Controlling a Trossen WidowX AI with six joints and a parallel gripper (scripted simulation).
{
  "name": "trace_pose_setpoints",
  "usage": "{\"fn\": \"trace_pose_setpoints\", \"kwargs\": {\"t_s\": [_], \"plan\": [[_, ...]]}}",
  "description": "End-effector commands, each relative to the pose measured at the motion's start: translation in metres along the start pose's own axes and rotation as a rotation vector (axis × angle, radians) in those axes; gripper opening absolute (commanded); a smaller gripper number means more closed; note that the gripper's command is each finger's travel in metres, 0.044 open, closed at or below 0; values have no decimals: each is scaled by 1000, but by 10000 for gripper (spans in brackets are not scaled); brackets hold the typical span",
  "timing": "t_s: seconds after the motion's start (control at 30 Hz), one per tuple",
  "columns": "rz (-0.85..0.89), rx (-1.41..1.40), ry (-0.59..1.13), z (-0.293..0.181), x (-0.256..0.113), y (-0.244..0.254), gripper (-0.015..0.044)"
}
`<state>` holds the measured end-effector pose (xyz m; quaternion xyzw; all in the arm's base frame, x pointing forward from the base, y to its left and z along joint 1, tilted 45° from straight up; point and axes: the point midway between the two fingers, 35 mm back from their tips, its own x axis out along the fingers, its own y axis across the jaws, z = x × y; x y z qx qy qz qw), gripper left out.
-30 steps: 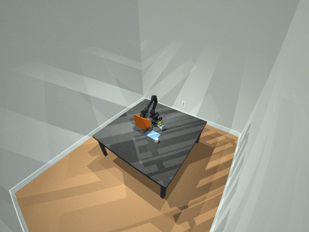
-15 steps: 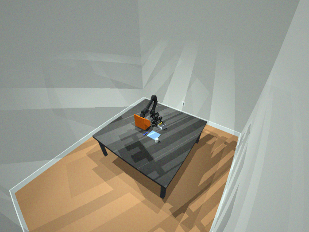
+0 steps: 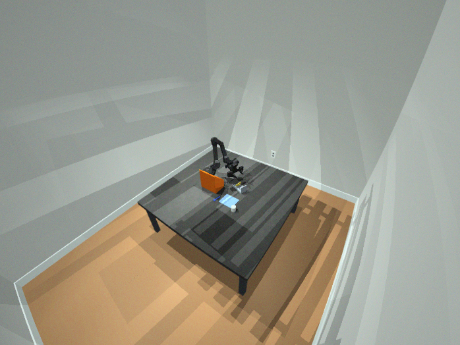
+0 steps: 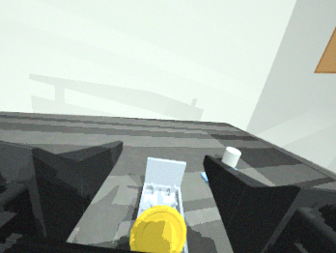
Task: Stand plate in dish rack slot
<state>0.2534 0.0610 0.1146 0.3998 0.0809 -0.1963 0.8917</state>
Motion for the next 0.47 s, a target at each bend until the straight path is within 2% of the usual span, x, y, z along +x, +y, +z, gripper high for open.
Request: {"fn": "trace_pose_setpoints", "kwargs": {"t_s": [0.0, 0.43], "plan": [[6, -17, -2, 18, -3, -2, 400], [-157, -320, 97, 21, 22, -19, 400]]}}
